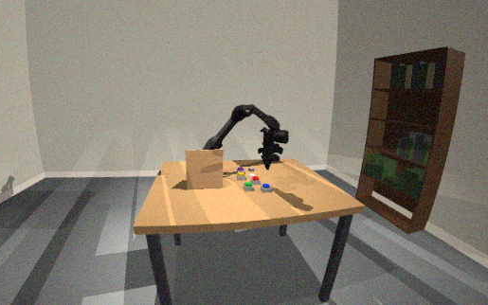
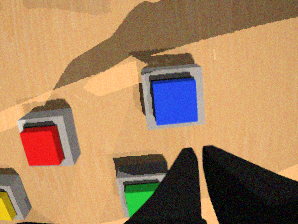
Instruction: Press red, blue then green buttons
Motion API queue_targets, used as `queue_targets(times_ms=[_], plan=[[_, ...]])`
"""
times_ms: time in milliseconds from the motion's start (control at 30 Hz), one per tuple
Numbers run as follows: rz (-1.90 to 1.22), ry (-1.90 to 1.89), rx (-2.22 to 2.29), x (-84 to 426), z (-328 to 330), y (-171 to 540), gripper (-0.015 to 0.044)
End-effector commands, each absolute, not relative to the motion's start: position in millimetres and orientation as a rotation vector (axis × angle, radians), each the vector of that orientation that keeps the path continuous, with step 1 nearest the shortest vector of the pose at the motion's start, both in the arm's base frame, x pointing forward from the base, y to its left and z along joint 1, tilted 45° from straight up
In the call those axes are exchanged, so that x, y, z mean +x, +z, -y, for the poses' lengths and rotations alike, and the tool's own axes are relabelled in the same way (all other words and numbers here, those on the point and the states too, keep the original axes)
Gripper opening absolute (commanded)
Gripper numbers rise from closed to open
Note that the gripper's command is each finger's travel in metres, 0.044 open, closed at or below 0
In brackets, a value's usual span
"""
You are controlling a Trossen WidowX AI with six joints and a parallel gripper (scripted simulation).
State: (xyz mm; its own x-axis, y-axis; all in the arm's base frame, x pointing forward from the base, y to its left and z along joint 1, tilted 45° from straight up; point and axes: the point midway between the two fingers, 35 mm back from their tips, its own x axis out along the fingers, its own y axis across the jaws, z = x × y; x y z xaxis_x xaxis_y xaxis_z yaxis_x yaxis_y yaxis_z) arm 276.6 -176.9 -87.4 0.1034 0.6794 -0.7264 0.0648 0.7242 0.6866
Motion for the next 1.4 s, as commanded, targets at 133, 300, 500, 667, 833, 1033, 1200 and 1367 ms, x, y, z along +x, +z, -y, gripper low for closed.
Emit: queue_targets(times_ms=[133,300,500,667,833,1033,1200,1367], plan=[[-1.429,0.512,0.668,211,156,-72,0.0020],[-1.430,0.514,0.670,186,143,-67,0.0020],[-1.428,0.514,0.670,192,110,-102,0.0020],[-1.428,0.516,0.671,192,100,-111,0.0020],[-1.428,0.516,0.671,193,97,-114,0.0020],[-1.427,0.516,0.671,194,90,-122,0.0020],[-1.427,0.516,0.672,195,85,-127,0.0020],[-1.427,0.517,0.672,195,79,-133,0.0020]])
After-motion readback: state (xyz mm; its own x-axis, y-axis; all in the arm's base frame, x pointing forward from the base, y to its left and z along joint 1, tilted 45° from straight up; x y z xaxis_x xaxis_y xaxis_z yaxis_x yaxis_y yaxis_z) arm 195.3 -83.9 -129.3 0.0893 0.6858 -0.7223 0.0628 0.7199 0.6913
